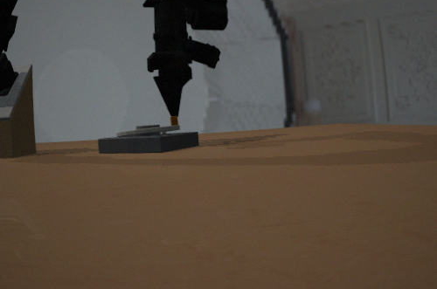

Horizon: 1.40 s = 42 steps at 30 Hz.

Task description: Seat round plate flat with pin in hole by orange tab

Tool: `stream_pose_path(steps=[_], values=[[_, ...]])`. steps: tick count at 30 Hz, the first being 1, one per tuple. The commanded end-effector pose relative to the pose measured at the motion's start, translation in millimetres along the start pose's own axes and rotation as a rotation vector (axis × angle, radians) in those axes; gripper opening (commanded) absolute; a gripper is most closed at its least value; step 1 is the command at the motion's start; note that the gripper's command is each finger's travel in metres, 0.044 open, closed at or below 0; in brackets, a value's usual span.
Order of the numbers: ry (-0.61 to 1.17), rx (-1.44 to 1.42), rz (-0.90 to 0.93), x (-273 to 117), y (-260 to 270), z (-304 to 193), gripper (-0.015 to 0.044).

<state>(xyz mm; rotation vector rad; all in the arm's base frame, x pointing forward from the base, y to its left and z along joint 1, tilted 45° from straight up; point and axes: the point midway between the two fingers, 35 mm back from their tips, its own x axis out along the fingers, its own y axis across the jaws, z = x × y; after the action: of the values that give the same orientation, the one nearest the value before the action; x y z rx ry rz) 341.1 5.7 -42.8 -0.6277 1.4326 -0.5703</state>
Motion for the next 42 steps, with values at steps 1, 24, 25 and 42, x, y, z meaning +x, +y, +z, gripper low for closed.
stream_pose_path(steps=[1, 24, 25, 42], values=[[-0.004, -0.012, -0.004, 6, 1, -1, 0.0], [-0.004, -0.012, -0.005, 7, -23, 7, 0.0], [-0.004, -0.012, -0.005, 6, -24, 7, 0.0], [-0.004, -0.012, -0.006, 5, -33, 7, 0.0]])
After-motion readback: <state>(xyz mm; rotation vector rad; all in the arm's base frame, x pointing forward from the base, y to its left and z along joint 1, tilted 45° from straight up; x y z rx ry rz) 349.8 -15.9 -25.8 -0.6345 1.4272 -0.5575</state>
